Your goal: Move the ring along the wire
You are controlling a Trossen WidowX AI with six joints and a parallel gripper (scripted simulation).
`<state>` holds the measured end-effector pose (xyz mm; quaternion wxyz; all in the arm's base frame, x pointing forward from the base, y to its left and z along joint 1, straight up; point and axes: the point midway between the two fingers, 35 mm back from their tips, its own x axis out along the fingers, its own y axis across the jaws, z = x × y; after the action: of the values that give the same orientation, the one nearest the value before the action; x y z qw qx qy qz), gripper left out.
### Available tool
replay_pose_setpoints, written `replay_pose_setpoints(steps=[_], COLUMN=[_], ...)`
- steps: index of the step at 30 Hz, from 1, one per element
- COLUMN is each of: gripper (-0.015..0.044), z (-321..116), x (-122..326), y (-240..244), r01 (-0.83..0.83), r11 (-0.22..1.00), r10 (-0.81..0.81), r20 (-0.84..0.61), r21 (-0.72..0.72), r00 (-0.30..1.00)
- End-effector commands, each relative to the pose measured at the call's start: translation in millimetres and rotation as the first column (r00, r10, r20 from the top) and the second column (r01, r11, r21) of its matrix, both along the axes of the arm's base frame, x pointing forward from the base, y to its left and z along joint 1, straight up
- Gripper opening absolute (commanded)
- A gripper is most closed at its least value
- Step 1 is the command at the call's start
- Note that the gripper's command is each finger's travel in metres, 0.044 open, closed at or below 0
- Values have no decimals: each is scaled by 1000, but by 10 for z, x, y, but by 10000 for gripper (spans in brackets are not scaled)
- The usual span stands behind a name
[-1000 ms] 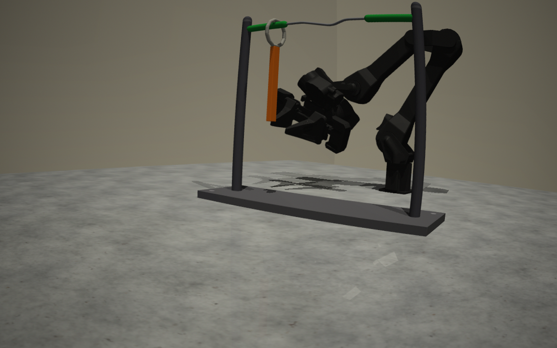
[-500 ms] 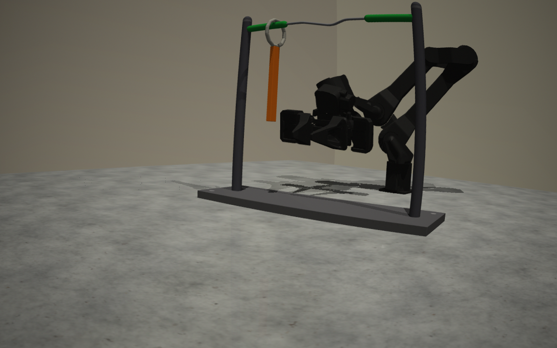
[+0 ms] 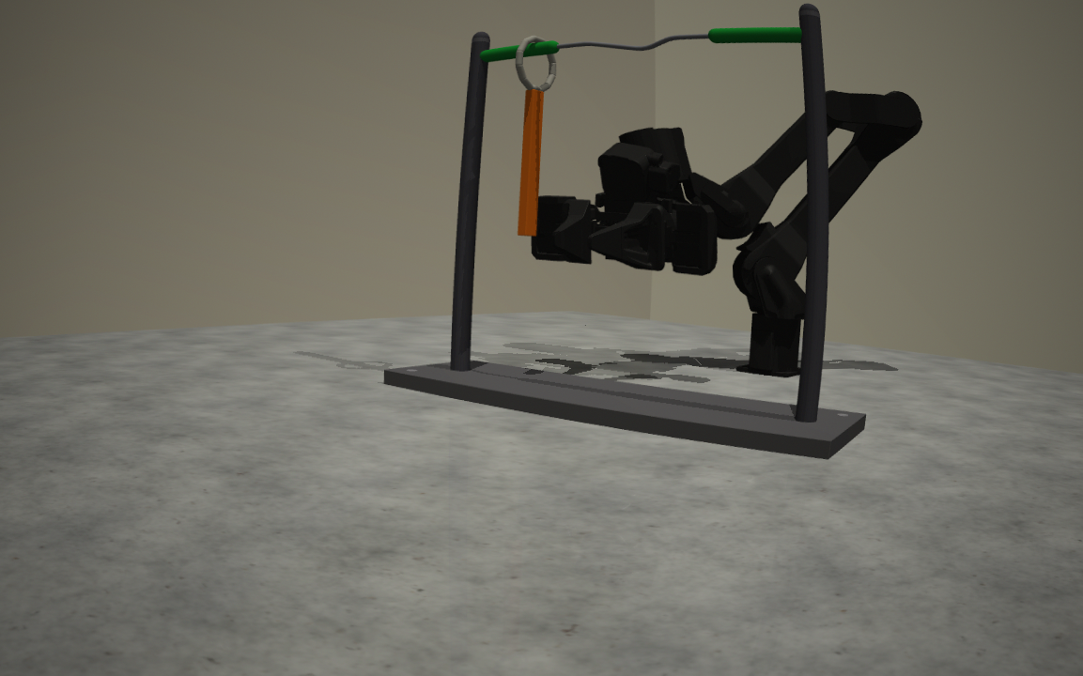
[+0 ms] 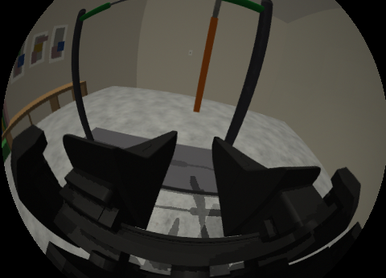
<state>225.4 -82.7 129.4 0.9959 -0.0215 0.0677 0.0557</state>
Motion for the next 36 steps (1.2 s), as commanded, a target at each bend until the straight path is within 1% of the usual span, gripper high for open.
replay_pose_setpoints(steps=[1, 6, 36], gripper=[160, 160, 160], z=[127, 245, 261], x=[126, 208, 573], y=[5, 63, 59], r01=[10, 14, 14], r11=[1000, 999, 999], r10=[-10, -16, -16], r20=[26, 57, 58], r21=[11, 31, 30], r00=[1000, 998, 998])
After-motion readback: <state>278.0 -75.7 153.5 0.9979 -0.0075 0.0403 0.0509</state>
